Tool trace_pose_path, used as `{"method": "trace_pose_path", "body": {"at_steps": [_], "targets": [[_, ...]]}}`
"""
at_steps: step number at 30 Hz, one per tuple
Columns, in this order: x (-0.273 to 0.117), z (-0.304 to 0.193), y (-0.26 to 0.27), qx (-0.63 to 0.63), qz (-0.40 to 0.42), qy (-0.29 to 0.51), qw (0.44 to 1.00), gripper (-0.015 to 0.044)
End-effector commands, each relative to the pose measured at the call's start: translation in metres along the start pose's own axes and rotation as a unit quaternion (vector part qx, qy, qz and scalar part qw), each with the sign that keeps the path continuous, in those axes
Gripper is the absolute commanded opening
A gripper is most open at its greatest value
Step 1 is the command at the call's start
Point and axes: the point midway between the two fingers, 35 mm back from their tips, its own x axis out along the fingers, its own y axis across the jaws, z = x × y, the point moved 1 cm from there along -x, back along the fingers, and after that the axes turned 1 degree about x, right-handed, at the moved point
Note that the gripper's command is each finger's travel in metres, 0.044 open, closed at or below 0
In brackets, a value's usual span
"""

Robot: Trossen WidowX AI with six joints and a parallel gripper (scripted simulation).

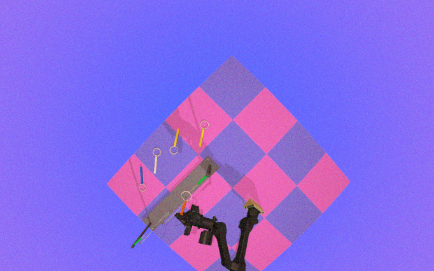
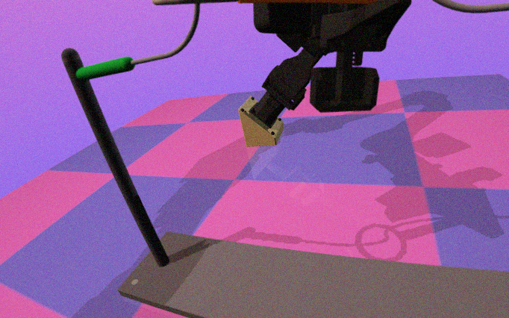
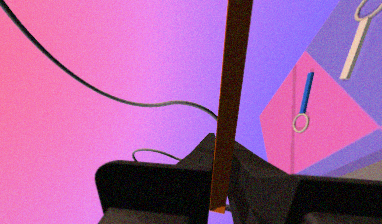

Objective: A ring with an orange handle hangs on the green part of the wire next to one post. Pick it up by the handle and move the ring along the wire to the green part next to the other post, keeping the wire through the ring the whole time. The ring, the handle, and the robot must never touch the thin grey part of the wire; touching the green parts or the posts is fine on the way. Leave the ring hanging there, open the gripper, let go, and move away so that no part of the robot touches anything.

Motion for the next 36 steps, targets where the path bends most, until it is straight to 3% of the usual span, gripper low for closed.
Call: {"method": "trace_pose_path", "body": {"at_steps": [1, 17, 36], "targets": [[0.002, 0.001, -0.014, -0.045, -0.019, -0.016, 0.999, -0.0150], [-0.011, 0.017, -0.068, -0.216, -0.101, 0.000, 0.971, -0.0150], [-0.038, 0.060, -0.117, -0.411, -0.194, 0.026, 0.890, -0.0150]]}}
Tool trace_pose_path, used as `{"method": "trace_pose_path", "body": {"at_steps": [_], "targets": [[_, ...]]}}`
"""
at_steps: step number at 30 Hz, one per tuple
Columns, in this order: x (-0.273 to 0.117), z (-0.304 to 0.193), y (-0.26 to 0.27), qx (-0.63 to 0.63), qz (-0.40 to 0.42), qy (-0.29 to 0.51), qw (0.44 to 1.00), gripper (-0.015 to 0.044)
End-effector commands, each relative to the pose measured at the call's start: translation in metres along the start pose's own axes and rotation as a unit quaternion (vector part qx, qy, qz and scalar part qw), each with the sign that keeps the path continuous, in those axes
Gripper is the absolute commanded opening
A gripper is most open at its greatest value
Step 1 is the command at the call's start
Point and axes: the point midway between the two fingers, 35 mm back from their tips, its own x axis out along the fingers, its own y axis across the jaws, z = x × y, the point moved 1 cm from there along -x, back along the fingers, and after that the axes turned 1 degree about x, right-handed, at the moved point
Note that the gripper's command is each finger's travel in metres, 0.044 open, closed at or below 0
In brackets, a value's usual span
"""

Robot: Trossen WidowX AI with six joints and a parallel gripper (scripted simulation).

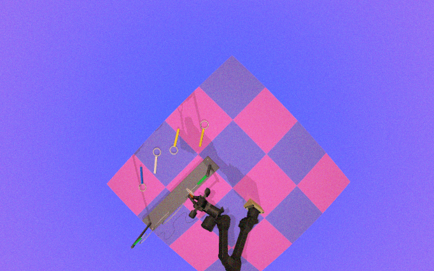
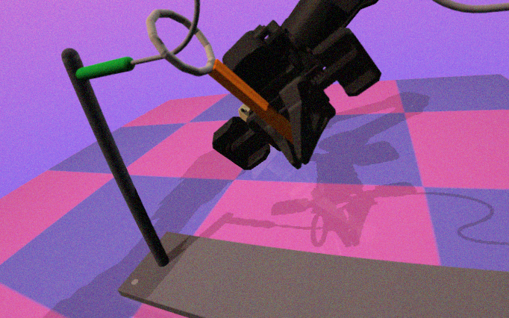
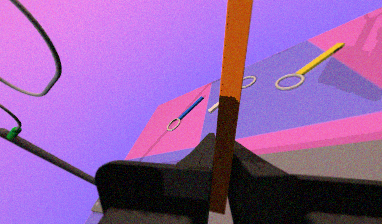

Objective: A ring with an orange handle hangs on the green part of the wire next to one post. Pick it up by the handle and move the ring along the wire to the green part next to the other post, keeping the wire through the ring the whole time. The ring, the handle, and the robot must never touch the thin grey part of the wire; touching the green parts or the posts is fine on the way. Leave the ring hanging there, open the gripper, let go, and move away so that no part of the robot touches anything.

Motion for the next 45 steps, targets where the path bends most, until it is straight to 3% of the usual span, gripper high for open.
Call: {"method": "trace_pose_path", "body": {"at_steps": [1, 22, 45], "targets": [[-0.003, 0.000, -0.015, -0.040, -0.020, 0.007, 0.999, -0.0150], [-0.018, 0.018, -0.072, -0.200, -0.091, 0.026, 0.975, -0.0150], [-0.027, 0.032, -0.097, -0.227, -0.103, 0.029, 0.968, -0.0150]]}}
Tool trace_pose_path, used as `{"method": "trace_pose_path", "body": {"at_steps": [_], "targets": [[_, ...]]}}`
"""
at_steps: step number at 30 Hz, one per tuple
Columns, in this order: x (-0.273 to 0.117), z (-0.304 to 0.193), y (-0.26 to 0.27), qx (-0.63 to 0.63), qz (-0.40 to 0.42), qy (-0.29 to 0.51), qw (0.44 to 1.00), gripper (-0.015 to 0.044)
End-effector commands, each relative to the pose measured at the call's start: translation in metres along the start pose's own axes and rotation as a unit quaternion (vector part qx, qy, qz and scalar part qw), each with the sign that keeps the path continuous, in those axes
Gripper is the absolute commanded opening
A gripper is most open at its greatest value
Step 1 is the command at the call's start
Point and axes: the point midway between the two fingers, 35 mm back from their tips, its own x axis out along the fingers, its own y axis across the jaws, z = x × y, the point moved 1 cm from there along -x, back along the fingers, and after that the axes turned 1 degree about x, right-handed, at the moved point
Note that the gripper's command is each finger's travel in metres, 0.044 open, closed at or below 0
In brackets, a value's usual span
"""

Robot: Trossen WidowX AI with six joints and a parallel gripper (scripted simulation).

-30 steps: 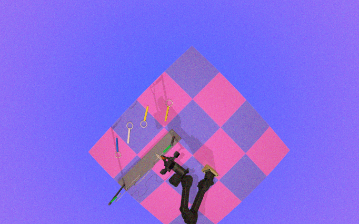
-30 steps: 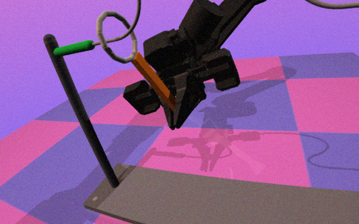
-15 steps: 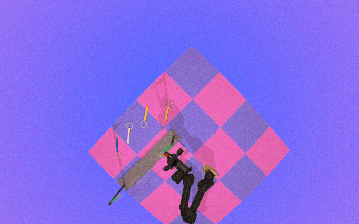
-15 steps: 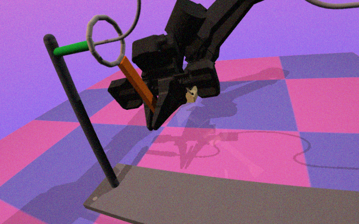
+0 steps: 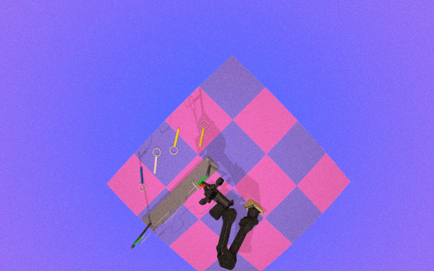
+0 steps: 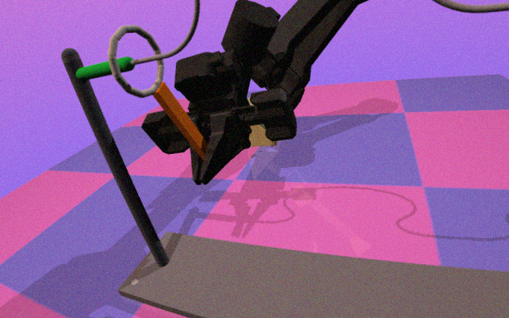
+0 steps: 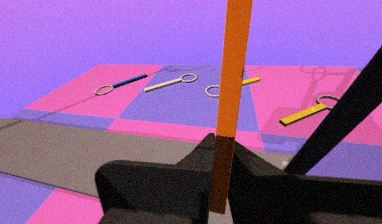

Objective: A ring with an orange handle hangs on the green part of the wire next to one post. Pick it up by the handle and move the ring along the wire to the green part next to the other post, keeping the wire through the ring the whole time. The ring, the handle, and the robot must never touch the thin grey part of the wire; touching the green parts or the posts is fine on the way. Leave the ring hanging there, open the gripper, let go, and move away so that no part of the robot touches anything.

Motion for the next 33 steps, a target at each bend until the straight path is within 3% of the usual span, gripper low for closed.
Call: {"method": "trace_pose_path", "body": {"at_steps": [1, 33], "targets": [[-0.001, 0.000, -0.004, -0.004, 0.001, 0.000, 1.000, -0.0150], [0.000, -0.009, -0.028, -0.004, 0.000, -0.001, 1.000, -0.0150]]}}
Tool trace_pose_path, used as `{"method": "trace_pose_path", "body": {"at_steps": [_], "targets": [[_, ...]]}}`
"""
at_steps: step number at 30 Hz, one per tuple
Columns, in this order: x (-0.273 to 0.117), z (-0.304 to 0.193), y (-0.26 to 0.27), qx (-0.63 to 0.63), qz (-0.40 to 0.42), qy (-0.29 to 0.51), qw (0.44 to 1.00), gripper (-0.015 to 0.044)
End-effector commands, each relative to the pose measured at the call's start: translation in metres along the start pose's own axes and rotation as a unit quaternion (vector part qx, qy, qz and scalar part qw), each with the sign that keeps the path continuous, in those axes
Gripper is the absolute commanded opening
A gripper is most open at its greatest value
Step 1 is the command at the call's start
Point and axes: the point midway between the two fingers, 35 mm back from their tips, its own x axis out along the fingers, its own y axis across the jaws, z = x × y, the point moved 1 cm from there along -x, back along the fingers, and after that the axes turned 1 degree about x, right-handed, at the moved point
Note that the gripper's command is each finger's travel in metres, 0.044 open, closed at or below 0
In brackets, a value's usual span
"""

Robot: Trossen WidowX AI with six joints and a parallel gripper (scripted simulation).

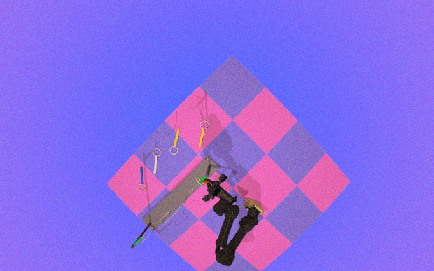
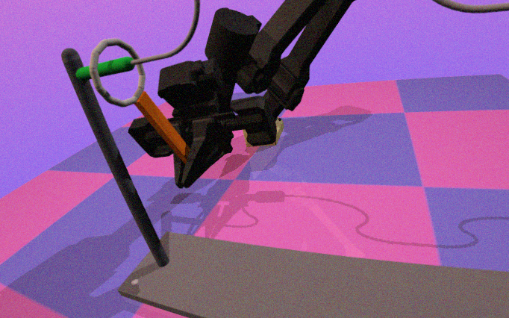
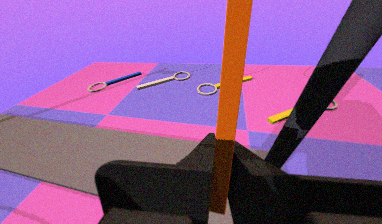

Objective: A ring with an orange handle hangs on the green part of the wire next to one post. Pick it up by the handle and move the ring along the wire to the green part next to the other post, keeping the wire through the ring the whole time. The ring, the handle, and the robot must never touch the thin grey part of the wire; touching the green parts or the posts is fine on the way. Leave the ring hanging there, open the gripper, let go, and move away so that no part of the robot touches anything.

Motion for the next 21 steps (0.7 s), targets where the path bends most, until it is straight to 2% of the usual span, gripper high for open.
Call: {"method": "trace_pose_path", "body": {"at_steps": [1, 21], "targets": [[0.0015, -0.0058, -0.0017, 0.001, -0.003, -0.001, 1.000, -0.0150], [0.0036, -0.0112, -0.0021, 0.001, -0.003, -0.001, 1.000, -0.0150]]}}
